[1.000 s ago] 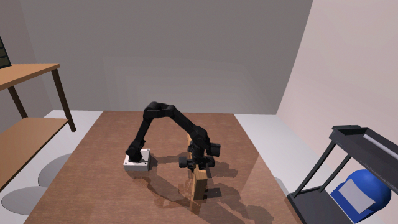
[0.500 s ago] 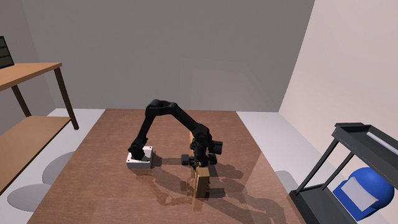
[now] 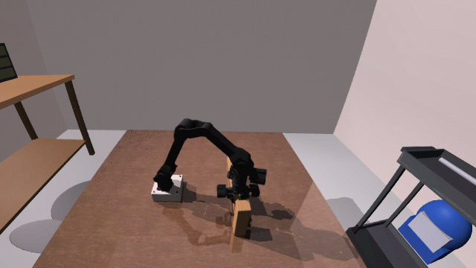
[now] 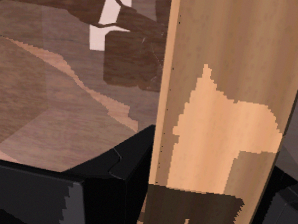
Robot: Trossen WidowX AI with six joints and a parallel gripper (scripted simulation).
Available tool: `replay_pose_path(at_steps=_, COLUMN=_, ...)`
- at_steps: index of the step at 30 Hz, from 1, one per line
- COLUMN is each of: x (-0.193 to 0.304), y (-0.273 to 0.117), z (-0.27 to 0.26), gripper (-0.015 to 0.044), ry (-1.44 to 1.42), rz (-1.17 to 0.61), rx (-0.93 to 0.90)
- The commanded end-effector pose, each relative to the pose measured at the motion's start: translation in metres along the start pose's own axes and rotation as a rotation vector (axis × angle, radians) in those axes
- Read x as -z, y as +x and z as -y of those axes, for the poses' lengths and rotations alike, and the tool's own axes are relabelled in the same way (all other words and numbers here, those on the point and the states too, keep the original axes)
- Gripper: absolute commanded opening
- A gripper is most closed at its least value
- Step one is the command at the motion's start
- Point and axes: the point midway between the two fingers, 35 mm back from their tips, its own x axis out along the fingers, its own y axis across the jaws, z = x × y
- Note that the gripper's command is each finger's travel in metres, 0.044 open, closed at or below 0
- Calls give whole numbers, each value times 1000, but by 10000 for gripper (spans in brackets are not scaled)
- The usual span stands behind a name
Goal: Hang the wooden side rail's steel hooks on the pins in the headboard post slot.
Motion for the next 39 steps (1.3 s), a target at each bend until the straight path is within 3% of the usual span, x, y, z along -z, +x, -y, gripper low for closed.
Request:
replay_pose_path(at_steps=1, x=1, y=-2, z=2, gripper=0, ry=-4, rz=-5, rx=4)
replay_pose_path(at_steps=39, x=5, y=-1, z=1, gripper=0, ry=-4, rz=-5, rx=4)
